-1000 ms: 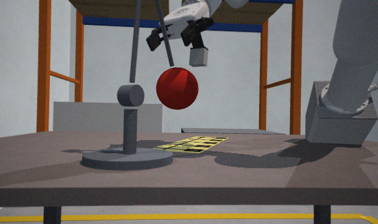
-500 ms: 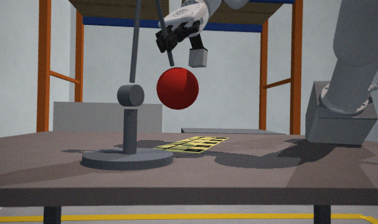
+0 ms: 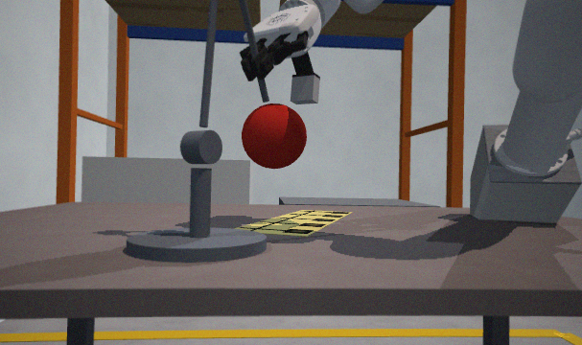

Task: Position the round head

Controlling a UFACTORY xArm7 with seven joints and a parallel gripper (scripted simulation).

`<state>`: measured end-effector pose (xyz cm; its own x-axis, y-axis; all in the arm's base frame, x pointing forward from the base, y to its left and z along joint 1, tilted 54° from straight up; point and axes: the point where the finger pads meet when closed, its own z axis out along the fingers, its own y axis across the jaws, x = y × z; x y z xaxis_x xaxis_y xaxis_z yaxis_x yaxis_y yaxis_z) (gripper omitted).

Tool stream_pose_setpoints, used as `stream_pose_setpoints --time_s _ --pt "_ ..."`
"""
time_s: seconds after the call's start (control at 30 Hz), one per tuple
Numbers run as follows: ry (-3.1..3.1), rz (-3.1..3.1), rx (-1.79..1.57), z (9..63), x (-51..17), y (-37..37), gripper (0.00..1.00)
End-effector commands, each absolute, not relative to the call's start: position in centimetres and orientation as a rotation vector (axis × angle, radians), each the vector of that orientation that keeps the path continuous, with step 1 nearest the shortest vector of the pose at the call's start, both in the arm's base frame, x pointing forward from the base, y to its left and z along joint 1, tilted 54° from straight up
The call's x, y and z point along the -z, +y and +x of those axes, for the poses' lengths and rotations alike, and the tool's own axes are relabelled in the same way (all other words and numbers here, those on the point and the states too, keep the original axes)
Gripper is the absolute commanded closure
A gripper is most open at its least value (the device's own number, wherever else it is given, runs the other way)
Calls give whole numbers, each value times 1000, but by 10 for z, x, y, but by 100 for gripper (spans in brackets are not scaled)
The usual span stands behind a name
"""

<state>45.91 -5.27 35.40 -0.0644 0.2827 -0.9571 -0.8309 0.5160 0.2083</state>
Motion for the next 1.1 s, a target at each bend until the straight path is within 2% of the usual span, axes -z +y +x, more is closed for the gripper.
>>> stream_pose_setpoints --time_s 0.0,1.07 --pt "1337 -531 -981 459 -355 -55 100" --pt "1232 -703 -977 475 -301 -61 100"
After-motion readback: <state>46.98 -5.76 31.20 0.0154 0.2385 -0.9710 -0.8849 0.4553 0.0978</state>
